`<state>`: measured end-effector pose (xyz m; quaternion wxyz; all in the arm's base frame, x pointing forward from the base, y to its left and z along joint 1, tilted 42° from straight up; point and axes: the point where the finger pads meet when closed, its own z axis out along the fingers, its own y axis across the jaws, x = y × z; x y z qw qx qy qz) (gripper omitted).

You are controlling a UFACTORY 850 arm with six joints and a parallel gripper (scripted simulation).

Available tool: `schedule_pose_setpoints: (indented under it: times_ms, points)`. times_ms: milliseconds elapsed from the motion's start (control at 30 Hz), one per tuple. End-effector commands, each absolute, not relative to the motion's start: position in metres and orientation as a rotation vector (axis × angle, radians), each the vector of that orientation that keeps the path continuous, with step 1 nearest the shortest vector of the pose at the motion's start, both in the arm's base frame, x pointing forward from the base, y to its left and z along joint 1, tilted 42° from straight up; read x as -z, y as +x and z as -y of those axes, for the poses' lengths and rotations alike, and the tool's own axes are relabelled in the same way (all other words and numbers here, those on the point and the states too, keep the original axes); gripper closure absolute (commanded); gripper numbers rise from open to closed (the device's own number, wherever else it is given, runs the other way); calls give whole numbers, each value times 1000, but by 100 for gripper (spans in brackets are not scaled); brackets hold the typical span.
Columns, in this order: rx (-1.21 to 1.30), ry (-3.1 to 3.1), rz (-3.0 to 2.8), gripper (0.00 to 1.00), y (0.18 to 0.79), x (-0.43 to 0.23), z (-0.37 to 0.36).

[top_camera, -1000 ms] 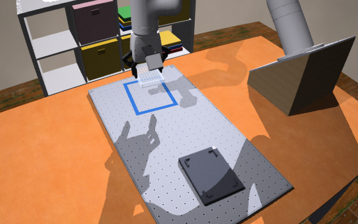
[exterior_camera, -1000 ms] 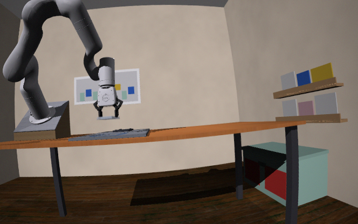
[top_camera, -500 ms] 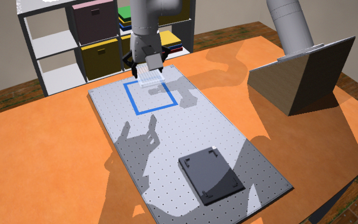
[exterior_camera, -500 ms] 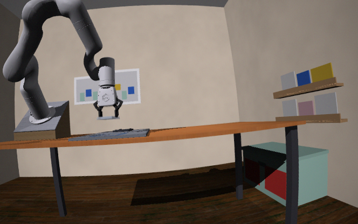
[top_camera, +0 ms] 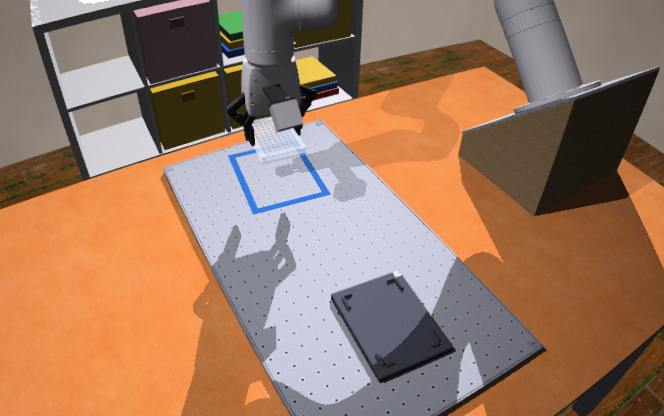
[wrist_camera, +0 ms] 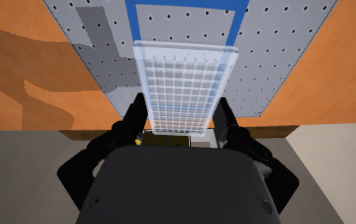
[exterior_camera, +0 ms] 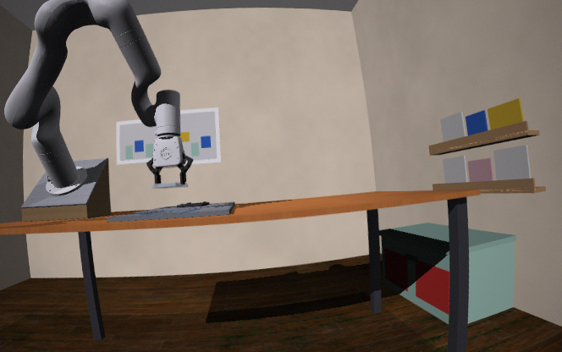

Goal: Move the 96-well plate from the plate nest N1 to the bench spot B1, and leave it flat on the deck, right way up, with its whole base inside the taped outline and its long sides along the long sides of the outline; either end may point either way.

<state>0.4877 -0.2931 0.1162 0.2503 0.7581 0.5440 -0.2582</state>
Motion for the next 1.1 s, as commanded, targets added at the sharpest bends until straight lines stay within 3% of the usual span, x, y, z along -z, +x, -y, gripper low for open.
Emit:
schedule_pose_setpoints:
  times_ms: [0, 1067]
  points:
    - [701, 2063, -1481, 100, 488, -117, 293]
    - [702, 2063, -1481, 100, 483, -82, 324]
